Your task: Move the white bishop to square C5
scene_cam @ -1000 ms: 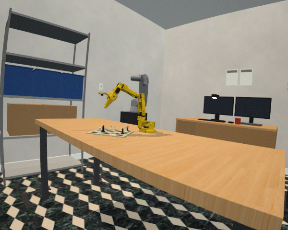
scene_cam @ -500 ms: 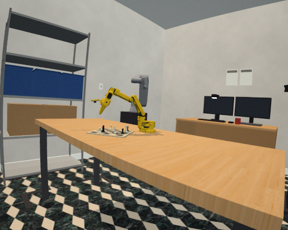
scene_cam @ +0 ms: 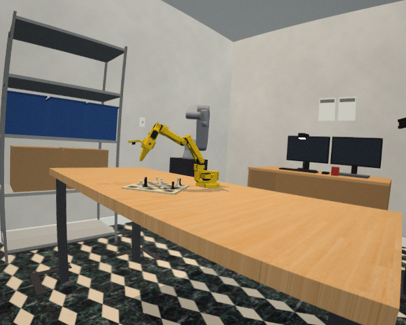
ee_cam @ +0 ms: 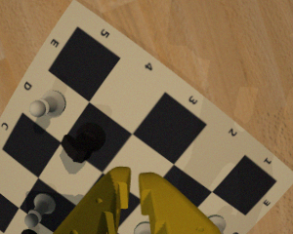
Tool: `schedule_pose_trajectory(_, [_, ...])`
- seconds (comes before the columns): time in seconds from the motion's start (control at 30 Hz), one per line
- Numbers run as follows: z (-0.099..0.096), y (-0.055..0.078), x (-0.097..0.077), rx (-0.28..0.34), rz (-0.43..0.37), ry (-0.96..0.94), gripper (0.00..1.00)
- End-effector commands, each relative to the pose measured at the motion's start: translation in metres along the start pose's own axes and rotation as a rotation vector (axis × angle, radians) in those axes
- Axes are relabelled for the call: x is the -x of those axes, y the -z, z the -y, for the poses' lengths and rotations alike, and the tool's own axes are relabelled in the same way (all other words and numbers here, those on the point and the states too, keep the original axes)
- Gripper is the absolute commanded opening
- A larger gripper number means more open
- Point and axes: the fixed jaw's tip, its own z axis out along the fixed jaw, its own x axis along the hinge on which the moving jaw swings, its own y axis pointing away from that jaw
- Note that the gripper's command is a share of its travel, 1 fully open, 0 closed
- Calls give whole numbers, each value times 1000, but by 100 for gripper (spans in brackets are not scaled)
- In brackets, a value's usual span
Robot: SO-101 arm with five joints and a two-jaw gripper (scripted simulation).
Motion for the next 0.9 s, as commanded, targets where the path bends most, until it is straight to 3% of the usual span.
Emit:
schedule_pose_trajectory(0.0, [2, -3, -2, -1, -19, -12, 0])
schedule_pose_trajectory(0.87, [4, -15, -7, -2, -65, -16, 0])
